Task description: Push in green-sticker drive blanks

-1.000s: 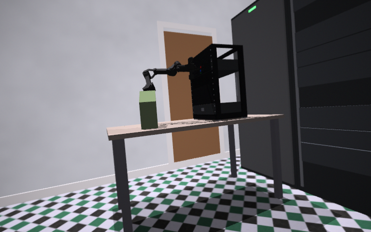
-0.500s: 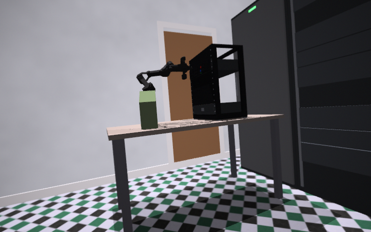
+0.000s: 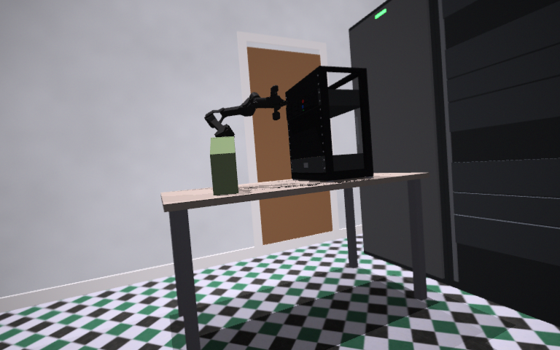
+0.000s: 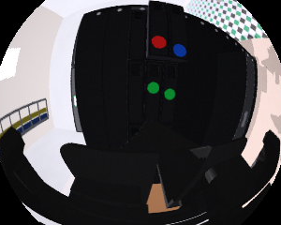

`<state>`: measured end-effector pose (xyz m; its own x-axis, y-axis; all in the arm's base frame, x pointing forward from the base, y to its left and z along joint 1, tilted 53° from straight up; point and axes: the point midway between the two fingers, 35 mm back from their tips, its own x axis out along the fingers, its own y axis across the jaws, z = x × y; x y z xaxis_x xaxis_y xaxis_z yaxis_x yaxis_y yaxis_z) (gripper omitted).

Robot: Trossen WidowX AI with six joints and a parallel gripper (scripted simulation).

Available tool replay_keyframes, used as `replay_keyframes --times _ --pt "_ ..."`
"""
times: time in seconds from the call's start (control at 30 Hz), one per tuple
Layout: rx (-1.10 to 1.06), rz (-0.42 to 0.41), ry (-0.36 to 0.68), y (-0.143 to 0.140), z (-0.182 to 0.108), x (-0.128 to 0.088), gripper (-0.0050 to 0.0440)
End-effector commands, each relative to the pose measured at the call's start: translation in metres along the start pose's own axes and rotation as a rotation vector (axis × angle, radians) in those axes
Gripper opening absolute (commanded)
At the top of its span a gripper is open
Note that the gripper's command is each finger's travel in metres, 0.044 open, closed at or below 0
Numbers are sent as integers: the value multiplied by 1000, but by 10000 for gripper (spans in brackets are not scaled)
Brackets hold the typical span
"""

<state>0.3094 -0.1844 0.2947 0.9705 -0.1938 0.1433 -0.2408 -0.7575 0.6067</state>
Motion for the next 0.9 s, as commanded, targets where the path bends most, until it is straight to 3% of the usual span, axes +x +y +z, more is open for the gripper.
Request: replay_keyframes --times 0.0,0.23,0.73,0.87 --pt "-3 9 2 3 -1 -8 0" --pt "-3 9 2 1 1 -25 0" --pt "-3 9 2 -6 9 -100 0" --pt "-3 9 2 -6 10 -109 0"
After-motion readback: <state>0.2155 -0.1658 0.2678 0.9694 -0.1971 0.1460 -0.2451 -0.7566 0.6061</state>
